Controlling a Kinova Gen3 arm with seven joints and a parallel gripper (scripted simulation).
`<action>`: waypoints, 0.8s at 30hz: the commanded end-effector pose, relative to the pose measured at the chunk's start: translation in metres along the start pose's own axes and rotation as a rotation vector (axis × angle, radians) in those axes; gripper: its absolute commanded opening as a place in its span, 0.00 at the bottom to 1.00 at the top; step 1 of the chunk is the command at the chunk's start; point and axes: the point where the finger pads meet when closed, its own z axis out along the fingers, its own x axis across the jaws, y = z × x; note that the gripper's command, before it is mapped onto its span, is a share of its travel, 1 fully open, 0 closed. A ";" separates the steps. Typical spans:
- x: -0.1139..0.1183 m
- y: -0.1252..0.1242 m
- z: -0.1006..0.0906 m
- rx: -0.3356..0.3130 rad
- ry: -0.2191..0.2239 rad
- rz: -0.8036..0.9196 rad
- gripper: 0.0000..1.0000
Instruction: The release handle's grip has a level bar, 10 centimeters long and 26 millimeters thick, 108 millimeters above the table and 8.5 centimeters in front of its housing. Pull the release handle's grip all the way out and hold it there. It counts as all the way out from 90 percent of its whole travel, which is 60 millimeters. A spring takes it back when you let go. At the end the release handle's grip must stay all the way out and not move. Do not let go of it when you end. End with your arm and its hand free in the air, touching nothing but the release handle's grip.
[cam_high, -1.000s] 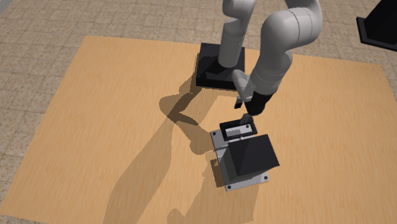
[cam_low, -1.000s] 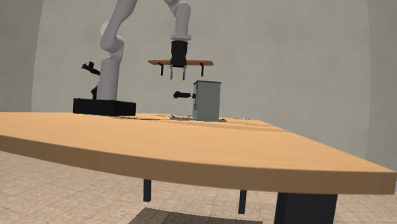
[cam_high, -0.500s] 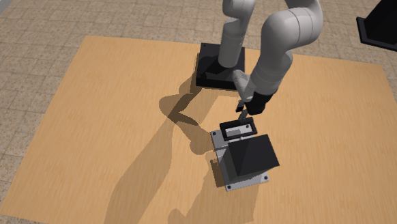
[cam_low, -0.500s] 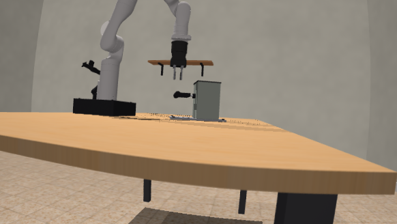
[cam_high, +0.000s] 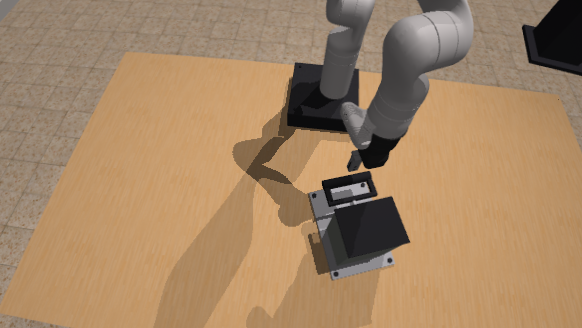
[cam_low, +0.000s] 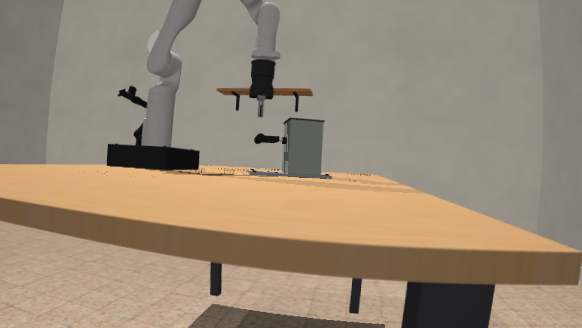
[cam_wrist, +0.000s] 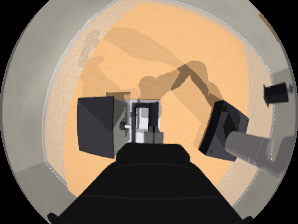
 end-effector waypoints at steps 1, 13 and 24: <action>0.000 0.000 0.000 0.000 -0.001 0.000 0.00; 0.000 0.000 0.000 0.000 -0.001 0.000 0.00; 0.000 0.000 0.000 0.000 -0.001 0.000 0.96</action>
